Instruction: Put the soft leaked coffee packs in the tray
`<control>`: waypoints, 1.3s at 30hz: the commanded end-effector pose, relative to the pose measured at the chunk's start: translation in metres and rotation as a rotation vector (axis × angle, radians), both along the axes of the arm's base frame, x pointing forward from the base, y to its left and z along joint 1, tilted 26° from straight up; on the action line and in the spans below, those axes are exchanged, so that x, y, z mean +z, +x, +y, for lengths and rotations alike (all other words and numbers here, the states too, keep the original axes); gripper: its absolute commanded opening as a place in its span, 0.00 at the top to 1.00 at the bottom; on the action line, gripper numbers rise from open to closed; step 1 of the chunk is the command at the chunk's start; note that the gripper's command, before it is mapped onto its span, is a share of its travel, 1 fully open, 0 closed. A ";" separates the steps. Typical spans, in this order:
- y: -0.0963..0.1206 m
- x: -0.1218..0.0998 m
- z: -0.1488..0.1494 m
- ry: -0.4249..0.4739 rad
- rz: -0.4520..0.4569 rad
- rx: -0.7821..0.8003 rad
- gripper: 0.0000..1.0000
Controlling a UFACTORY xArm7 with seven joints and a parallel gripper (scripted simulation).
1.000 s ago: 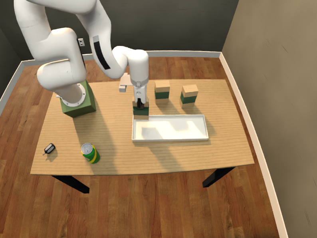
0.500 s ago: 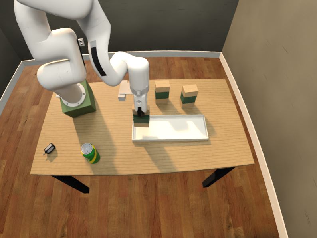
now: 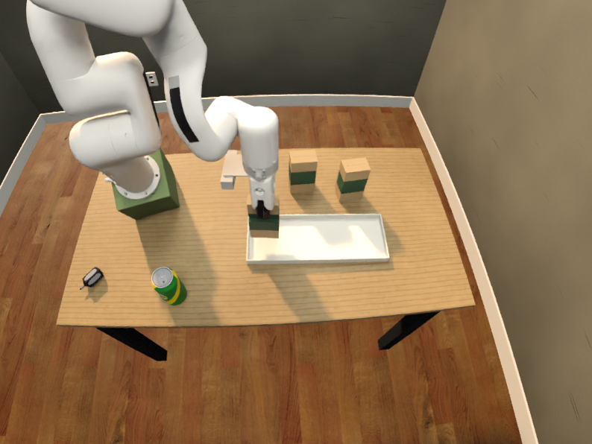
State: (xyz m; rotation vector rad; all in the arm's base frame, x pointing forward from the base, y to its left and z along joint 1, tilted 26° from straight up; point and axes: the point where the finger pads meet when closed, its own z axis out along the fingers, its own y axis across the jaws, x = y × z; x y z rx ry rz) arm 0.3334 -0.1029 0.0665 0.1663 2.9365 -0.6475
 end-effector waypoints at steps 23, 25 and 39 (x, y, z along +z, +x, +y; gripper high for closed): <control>0.005 -0.030 -0.014 0.000 -0.002 0.001 0.75; 0.005 -0.033 -0.016 0.000 -0.002 0.001 0.75; 0.006 -0.044 -0.021 0.000 -0.002 0.001 0.75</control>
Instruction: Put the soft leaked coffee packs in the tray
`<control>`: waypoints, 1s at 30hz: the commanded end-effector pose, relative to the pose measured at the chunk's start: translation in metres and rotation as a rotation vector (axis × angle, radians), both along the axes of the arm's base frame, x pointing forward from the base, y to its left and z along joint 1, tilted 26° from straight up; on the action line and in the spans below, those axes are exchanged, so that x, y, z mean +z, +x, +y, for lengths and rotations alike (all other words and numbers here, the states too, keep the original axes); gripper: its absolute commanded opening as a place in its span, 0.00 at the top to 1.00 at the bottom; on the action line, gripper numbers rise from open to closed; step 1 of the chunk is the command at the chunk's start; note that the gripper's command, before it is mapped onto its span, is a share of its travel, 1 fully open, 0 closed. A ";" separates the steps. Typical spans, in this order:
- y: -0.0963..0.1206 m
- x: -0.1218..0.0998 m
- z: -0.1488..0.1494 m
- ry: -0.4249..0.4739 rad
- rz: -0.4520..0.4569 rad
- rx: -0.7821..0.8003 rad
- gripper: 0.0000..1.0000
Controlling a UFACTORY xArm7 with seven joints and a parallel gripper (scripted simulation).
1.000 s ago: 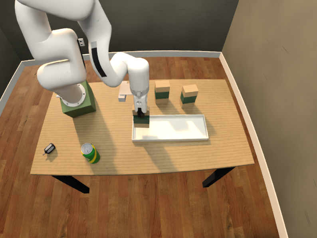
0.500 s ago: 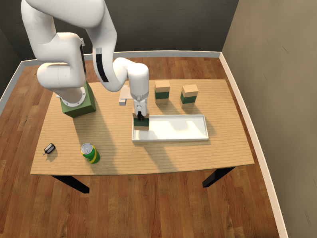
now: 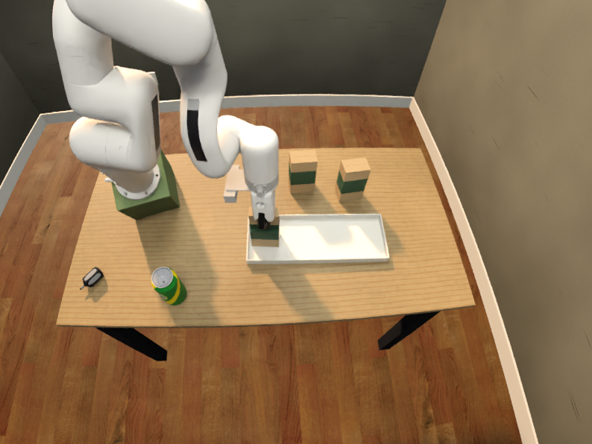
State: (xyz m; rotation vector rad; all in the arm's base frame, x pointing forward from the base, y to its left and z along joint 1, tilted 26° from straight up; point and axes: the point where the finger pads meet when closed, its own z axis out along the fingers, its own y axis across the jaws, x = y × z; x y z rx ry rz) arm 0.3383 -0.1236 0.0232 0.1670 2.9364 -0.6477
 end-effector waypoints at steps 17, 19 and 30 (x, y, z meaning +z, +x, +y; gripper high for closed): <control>0.001 -0.001 0.000 0.000 -0.002 0.002 0.15; 0.001 -0.001 0.000 0.000 -0.002 0.002 0.15; 0.001 -0.001 0.000 0.000 -0.002 0.002 0.15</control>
